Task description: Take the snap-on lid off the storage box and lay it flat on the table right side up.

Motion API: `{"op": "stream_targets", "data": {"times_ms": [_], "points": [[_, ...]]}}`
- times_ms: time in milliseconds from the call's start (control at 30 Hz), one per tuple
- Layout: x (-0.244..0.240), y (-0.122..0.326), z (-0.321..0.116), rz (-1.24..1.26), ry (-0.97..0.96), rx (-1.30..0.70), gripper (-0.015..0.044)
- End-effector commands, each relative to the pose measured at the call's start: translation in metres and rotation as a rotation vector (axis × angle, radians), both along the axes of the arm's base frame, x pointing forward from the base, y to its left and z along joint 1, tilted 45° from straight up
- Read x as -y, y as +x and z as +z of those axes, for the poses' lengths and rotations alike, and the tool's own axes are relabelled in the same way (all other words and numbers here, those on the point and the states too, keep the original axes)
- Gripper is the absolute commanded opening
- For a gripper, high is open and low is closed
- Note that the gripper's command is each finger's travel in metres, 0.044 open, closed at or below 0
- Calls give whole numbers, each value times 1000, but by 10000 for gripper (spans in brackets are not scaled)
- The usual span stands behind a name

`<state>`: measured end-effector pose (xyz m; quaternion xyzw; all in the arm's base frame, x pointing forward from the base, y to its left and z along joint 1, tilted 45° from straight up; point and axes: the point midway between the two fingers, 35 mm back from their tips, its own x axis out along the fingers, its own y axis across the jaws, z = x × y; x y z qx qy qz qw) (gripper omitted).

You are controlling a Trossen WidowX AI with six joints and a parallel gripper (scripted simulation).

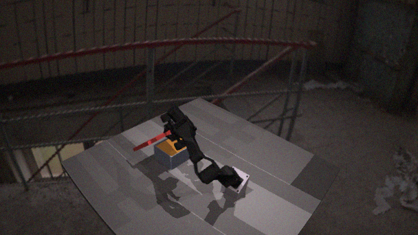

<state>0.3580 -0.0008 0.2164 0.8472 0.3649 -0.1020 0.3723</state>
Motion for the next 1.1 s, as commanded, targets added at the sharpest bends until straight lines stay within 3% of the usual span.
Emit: {"op": "stream_targets", "data": {"times_ms": [0,1067], "points": [[-5,-2,9,-9,-3,4,0],[-49,-17,53,-9,-1,4,0]]}}
